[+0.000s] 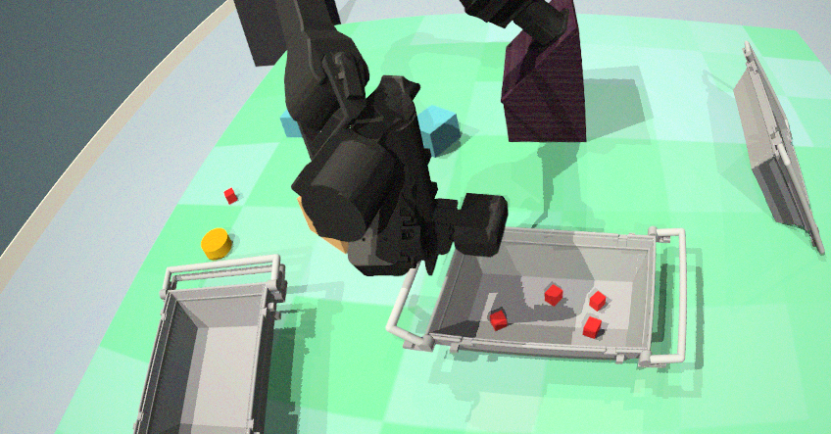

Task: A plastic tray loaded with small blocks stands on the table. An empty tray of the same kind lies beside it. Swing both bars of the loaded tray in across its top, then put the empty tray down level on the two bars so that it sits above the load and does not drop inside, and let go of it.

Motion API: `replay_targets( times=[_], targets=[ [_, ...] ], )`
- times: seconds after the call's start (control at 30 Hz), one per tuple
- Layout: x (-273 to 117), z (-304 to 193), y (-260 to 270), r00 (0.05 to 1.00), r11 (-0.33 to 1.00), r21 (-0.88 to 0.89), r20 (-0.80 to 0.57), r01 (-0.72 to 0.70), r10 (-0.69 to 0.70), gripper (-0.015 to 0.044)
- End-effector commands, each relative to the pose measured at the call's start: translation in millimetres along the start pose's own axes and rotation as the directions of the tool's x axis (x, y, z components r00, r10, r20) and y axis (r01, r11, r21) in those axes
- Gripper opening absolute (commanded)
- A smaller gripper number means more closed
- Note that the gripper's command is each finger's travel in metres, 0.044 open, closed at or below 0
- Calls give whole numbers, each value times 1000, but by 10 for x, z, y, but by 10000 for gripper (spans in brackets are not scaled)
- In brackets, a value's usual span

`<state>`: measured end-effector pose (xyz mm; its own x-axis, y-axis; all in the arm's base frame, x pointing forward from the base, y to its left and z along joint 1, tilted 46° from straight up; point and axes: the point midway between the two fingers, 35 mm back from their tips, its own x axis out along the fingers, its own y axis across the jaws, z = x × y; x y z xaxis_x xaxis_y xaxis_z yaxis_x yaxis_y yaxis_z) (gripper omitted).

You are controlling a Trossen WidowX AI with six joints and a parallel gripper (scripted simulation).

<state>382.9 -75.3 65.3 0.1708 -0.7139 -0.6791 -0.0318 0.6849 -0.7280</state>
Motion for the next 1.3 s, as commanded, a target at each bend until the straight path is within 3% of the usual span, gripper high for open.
replay_targets(
  times=[0.0,0.6,0.93,1.27],
  targets=[
    [-78,14,155,1000,1000,-3,7,-25,25,88],
    [107,11,635,1000,1000,-3,7,-26,26,88],
    [-340,42,581,1000,1000,-3,7,-28,28,88],
    [-281,19,634,1000,999,-19,2,-31,31,88]
  ],
)
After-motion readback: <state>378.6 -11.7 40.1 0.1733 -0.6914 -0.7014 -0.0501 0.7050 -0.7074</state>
